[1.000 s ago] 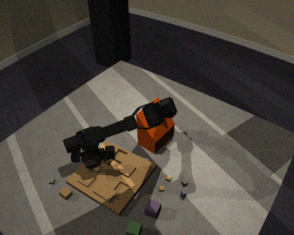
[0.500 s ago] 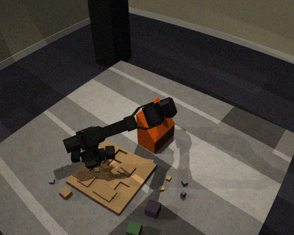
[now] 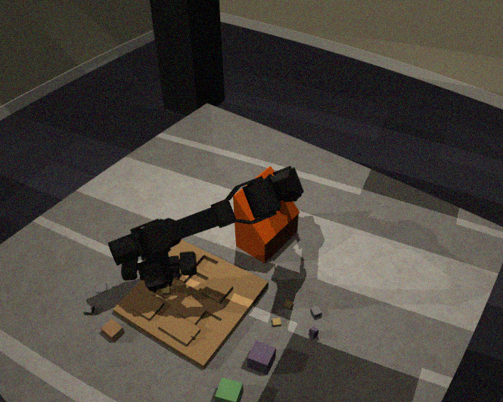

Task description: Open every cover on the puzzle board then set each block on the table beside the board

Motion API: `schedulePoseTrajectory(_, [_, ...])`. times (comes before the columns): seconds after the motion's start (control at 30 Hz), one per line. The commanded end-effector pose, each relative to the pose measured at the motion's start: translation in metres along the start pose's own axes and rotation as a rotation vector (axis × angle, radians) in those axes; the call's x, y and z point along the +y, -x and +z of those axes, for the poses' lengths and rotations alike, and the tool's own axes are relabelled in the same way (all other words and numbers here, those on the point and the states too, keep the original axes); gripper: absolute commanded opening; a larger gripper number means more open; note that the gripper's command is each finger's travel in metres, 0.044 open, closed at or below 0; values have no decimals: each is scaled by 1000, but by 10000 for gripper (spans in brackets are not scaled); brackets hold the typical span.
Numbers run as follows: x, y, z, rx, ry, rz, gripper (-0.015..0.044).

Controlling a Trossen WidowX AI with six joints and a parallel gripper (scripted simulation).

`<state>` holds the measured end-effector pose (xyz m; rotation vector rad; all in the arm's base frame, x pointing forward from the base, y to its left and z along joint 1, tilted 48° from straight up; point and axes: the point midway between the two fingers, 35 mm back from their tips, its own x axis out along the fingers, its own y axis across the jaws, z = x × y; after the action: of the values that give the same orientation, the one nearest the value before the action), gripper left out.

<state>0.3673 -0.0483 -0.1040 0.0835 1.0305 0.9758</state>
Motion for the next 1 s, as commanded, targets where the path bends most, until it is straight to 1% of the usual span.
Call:
schedulePoseTrajectory(0.0, [2, -8, -2, 1, -9, 11, 144])
schedulePoseTrajectory(0.3, [2, -16, -2, 1, -9, 12, 144])
schedulePoseTrajectory(0.97, [2, -19, -2, 1, -9, 12, 144])
